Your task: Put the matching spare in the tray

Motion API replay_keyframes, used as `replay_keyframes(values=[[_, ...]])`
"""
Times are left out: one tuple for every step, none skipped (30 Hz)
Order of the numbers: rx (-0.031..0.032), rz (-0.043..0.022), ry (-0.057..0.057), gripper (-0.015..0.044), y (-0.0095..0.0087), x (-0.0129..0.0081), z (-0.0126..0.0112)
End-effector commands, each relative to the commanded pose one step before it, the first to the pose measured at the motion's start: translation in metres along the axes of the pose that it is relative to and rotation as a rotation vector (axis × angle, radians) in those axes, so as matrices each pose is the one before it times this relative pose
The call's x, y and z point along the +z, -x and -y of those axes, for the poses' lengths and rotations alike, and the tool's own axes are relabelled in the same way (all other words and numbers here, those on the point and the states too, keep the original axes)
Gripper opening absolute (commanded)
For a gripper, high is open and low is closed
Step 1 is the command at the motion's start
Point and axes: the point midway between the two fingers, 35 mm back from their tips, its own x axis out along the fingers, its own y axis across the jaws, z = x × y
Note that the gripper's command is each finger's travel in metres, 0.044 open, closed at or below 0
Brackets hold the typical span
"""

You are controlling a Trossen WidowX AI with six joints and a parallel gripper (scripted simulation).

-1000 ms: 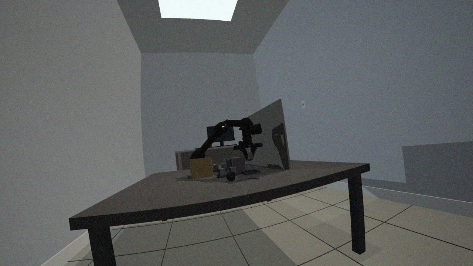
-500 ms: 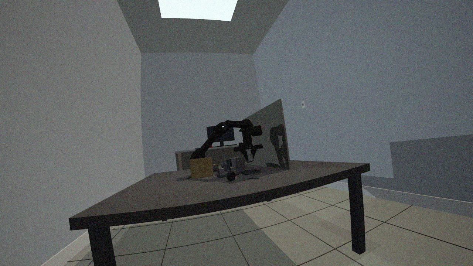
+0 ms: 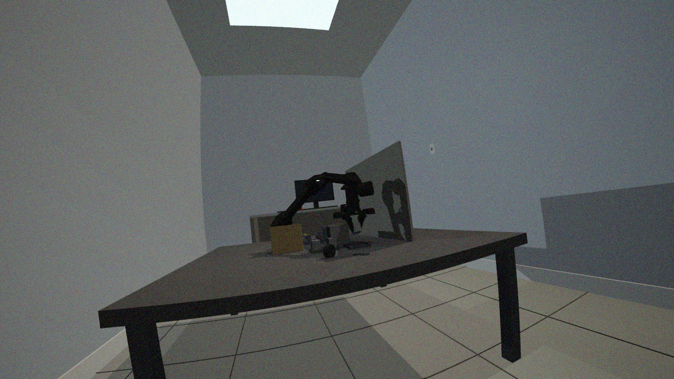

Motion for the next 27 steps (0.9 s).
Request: replay_keyframes(values=[[-0.00215, 0.0063, -0.0048, 0.0, -0.00418, 0.00124, -0.00011], [-0.00001, 0.00004, 0.0, 0.0, -0.00072, 0.00003, -0.00003], [-0.00001, 0.00004, 0.0, 0.0, -0.00072, 0.00003, -0.00003], [-0.00001, 0.00004, 0.0, 0.0, -0.00072, 0.00003, -0.00003], [-0.00001, 0.00004, 0.0, 0.0, -0.00072, 0.00003, -0.00003], [-0.00001, 0.00004, 0.0, 0.0, -0.00072, 0.00003, -0.00003], [-0.00001, 0.00004, 0.0, 0.0, -0.00072, 0.00003, -0.00004], [-0.00001, 0.00004, 0.0, 0.0, -0.00072, 0.00003, -0.00004], [-0.00001, 0.00004, 0.0, 0.0, -0.00072, 0.00003, -0.00004], [-0.00001, 0.00005, 0.0, 0.0, -0.00072, 0.00003, -0.00004], [-0.00001, 0.00005, 0.0, 0.0, -0.00072, 0.00004, -0.00004], [-0.00001, 0.00005, 0.0, 0.0, -0.00072, 0.00004, -0.00004], [-0.00001, 0.00005, 0.0, 0.0, -0.00072, 0.00004, -0.00005], [-0.00001, 0.00005, 0.0, 0.0, -0.00072, 0.00004, -0.00005], [0.0, 0.00005, 0.0, 0.0, -0.00072, 0.00004, -0.00005], [0.0, 0.00005, 0.0, 0.0, -0.00072, 0.00004, -0.00005], [0.0, 0.00005, 0.0, 0.0, -0.00072, 0.00004, -0.00005], [0.0, 0.00005, 0.0, 0.0, -0.00072, 0.00004, -0.00005], [0.0, 0.00005, 0.0, 0.0, -0.00072, 0.00004, -0.00006], [0.0, 0.00005, 0.0, 0.0, -0.00072, 0.00005, -0.00006], [0.0, 0.00005, 0.0, 0.0, -0.00072, 0.00005, -0.00006], [0.0, 0.00005, 0.0, 0.0, -0.00072, 0.00005, -0.00006], [0.0, 0.00006, 0.0, 0.0, -0.00072, 0.00005, -0.00006], [0.0, 0.00006, 0.0, 0.0, -0.00072, 0.00005, -0.00006], [0.0, 0.00006, 0.0, 0.0, -0.00072, 0.00005, -0.00007], [0.0, 0.00006, 0.0, 0.0, -0.00072, 0.00005, -0.00007], [0.0, 0.00006, 0.0, 0.0, -0.00072, 0.00005, -0.00007]])
